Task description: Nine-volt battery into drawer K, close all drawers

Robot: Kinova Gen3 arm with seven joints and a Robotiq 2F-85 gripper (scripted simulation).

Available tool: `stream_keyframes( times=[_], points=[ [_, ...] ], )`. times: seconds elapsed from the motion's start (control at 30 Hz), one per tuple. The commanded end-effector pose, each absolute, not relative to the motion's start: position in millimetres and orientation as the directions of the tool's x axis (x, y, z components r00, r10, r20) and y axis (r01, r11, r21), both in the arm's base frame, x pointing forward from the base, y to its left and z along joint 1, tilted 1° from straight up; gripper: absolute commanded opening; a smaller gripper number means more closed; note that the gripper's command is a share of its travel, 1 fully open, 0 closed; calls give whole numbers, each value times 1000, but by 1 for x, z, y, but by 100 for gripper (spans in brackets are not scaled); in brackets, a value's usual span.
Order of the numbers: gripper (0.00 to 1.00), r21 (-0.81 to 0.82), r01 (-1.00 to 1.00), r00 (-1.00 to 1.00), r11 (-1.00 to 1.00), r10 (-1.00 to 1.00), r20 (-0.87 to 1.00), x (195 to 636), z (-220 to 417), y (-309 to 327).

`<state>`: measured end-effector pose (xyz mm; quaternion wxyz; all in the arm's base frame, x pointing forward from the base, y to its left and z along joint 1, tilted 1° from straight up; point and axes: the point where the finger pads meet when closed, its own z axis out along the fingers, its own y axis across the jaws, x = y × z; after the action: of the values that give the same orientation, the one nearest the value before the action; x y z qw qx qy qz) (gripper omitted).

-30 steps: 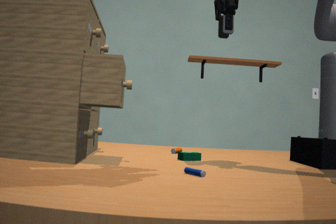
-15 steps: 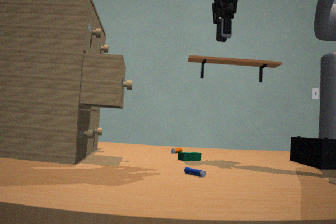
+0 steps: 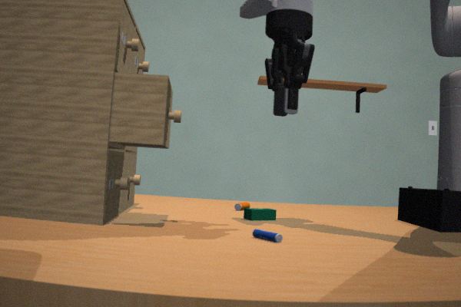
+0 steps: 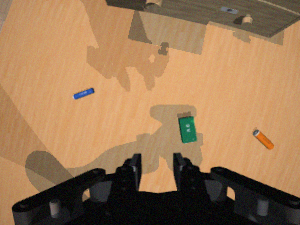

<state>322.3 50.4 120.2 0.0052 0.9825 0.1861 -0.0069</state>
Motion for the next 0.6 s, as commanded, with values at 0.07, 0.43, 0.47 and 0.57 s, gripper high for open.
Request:
stream_keyframes(
  times=[0.07, 0.43, 0.47, 0.57],
  points=[
    [33, 6, 392, 920, -920, 392, -23, 333, 83, 23],
    [33, 4, 485, 874, -874, 485, -24, 349, 31, -3],
    [33, 4, 485, 874, -874, 485, -24, 349, 31, -3],
    [33, 4, 488, 873, -873, 488, -24, 349, 29, -3]
  ],
)
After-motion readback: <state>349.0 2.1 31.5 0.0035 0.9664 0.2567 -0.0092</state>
